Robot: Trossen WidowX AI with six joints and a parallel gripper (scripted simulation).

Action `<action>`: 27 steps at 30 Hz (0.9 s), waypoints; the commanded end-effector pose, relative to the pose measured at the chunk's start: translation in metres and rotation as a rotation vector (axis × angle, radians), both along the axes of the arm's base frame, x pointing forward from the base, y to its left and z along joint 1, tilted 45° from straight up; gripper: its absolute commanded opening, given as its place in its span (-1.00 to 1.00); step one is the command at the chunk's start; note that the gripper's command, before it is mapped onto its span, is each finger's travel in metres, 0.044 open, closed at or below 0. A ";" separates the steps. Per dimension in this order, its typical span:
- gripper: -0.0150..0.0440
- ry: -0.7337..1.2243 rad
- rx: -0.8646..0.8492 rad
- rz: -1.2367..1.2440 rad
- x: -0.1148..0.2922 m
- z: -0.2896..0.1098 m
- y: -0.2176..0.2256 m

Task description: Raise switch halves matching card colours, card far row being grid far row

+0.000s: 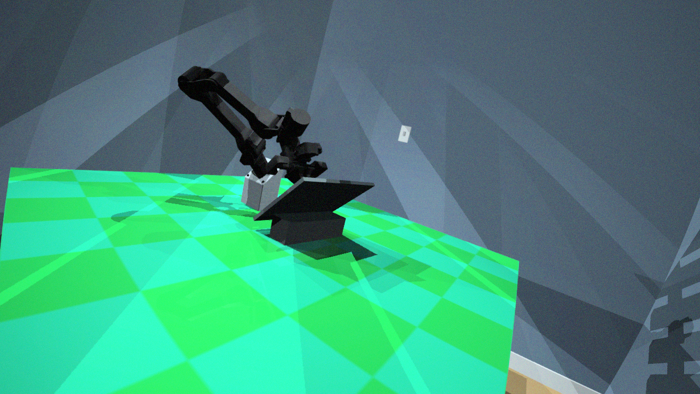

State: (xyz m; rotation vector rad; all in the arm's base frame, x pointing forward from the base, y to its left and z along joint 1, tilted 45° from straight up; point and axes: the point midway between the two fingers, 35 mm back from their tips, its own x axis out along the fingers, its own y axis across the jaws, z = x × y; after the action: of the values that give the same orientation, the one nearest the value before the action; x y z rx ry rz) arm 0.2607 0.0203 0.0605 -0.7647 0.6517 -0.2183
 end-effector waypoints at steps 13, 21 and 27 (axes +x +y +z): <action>-0.49 0.006 0.001 -0.009 -0.045 0.032 0.027; -0.49 0.007 0.000 -0.009 -0.083 0.001 -0.007; -0.49 0.021 0.004 -0.019 -0.078 -0.007 -0.010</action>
State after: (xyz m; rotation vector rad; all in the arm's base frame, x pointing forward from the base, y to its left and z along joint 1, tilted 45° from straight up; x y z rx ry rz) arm 0.1808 0.0141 0.0598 -0.7624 0.6682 -0.2236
